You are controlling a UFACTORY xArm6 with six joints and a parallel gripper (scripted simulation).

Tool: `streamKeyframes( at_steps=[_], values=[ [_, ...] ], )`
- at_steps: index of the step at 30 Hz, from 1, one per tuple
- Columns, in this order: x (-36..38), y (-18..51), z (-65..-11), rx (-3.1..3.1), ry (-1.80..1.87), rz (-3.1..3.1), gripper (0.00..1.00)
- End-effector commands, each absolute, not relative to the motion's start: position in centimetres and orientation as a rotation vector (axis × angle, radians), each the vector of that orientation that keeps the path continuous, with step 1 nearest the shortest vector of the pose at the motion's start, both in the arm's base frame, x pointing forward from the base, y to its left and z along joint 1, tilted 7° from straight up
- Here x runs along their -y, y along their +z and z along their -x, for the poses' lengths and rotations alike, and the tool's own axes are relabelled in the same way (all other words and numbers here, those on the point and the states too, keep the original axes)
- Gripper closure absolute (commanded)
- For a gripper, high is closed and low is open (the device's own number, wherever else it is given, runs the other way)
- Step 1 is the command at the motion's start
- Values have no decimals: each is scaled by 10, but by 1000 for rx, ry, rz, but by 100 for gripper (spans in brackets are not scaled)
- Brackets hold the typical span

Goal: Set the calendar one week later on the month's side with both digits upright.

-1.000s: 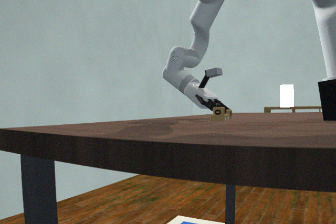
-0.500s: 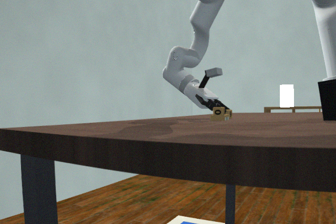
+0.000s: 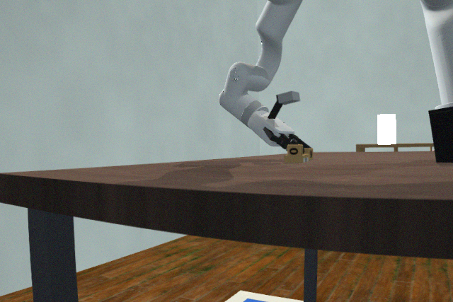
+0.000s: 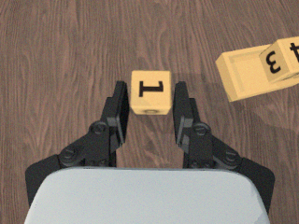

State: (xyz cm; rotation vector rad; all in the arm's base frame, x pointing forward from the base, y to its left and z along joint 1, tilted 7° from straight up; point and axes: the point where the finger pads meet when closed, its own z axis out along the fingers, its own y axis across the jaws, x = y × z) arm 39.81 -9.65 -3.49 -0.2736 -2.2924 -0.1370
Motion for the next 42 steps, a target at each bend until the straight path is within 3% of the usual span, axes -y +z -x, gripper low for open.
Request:
streamKeyframes(
  at_steps=[1, 2, 6, 7, 42],
  values=[
    [97, -34, -400, 2296, -137, 274, 57],
    [97, -34, -400, 2296, -137, 274, 53],
    [97, -34, -400, 2296, -137, 274, 53],
    [97, -34, -400, 2296, -137, 274, 31],
    [96, -4, -396, 2296, -137, 274, 31]
  ],
)
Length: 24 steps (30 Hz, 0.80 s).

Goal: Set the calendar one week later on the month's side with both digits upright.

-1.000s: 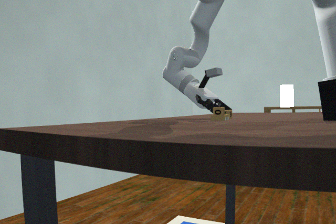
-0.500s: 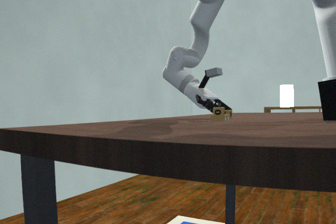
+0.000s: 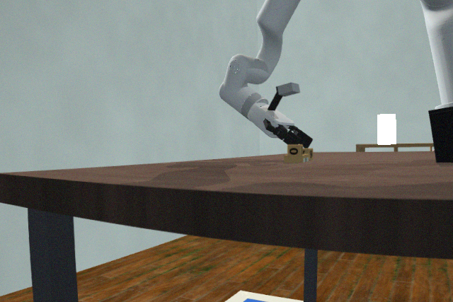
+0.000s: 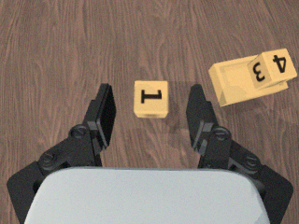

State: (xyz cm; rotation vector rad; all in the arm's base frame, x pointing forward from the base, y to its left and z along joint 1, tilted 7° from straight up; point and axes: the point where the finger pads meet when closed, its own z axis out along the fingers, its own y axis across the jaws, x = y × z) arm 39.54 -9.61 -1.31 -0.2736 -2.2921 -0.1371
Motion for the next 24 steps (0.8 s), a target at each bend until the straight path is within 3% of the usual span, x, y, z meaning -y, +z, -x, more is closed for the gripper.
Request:
streamKeyframes(
  at_steps=[1, 24],
  values=[
    [96, -1, -395, 2296, -137, 274, 31],
    [96, 35, -391, 2310, -135, 276, 31]
  ],
)
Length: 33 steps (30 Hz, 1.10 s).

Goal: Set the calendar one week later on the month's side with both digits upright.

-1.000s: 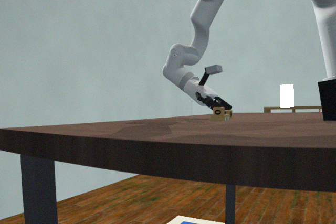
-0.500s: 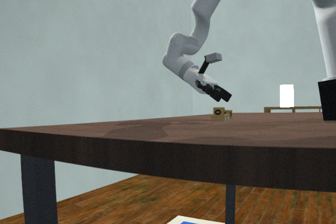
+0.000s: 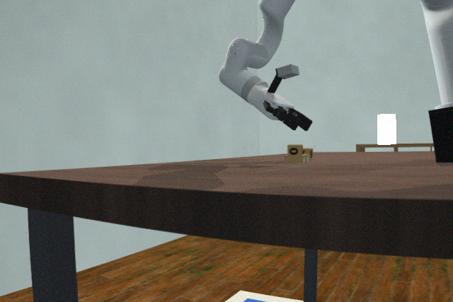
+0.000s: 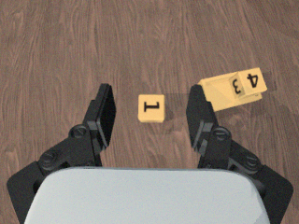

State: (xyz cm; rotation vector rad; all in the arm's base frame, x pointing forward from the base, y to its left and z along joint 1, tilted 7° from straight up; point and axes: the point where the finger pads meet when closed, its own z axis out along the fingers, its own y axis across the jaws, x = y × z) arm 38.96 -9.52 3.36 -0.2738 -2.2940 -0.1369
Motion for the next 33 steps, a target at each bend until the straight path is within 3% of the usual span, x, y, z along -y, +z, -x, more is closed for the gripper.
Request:
streamKeyframes(
  at_steps=[1, 33],
  values=[
    [96, 35, -391, 2326, -133, 278, 31],
    [94, 41, -383, 2776, -75, 336, 31]
  ],
)
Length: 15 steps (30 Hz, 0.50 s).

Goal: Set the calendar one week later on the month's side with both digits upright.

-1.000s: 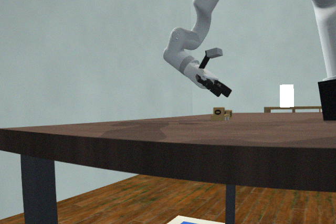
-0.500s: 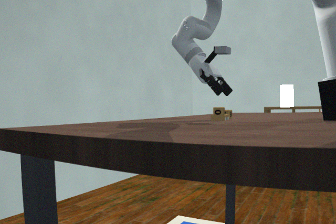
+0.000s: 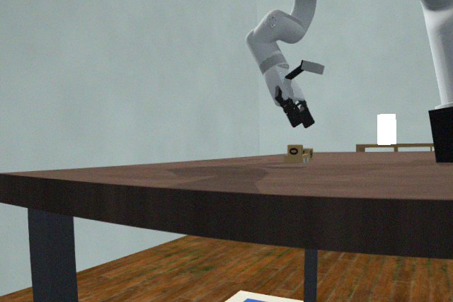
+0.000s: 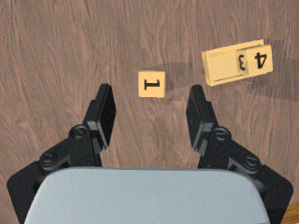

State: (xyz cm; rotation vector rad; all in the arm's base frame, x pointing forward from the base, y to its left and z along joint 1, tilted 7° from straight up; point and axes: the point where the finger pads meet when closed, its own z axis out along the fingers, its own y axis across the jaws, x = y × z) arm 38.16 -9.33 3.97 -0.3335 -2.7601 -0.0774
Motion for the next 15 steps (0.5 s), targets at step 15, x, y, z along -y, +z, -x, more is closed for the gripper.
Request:
streamKeyframes(
  at_steps=[15],
  values=[
    [92, 42, -378, 3009, -38, 366, 31]
  ],
)
